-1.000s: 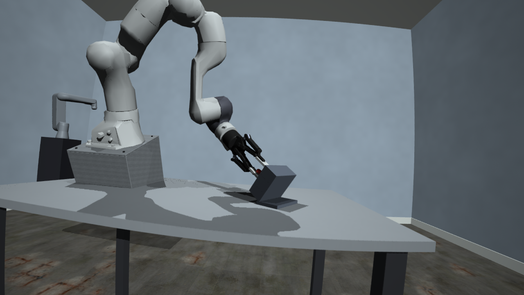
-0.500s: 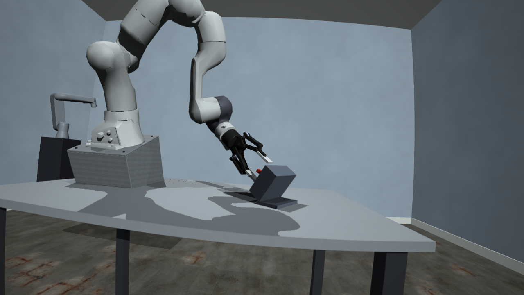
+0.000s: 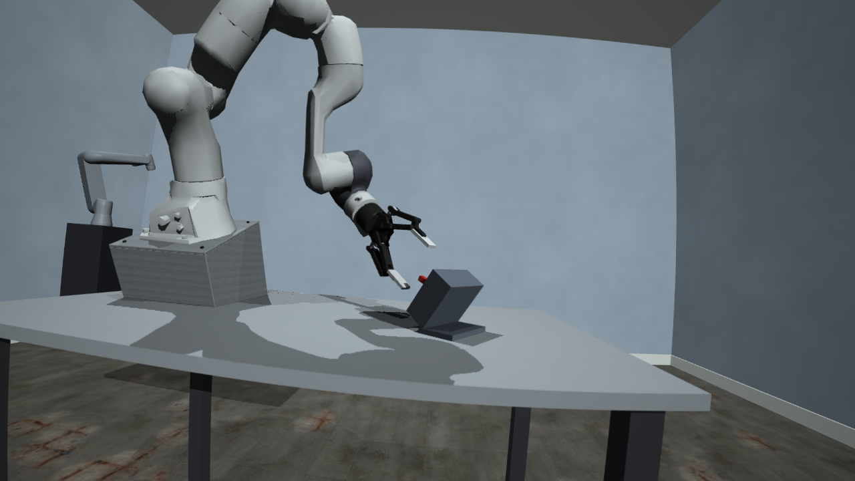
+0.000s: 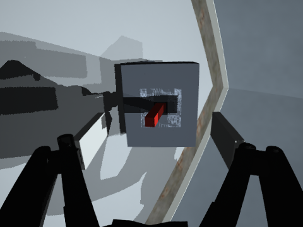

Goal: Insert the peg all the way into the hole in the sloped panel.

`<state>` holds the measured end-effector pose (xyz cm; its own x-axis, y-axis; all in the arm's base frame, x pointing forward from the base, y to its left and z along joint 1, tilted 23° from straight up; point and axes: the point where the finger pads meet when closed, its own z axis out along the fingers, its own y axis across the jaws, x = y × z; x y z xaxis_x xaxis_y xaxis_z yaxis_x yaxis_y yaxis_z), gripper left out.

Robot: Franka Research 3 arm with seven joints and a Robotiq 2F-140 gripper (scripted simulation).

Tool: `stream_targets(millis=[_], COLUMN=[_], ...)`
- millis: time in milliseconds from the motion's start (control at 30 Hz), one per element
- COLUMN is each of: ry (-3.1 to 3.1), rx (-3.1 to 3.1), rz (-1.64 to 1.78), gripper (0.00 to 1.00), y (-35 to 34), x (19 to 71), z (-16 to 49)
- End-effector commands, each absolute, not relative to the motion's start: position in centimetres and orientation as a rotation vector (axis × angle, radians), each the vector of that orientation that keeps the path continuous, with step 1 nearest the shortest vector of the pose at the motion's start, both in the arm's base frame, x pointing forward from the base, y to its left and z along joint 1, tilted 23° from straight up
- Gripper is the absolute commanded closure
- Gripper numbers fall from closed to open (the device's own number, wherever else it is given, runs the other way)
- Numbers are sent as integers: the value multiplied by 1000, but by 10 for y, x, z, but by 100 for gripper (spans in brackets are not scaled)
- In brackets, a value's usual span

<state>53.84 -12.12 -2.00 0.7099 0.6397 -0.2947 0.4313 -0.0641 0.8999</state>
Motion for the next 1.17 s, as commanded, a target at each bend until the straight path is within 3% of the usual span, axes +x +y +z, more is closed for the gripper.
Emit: stream_targets(millis=[0,400,1133], ry=[861,866,864], rx=[1689,1687,1689], rz=[203,201,203], gripper=[18,0,0], y=[-115,-93,-84], x=[530,513,509], z=[-14,-4,-4])
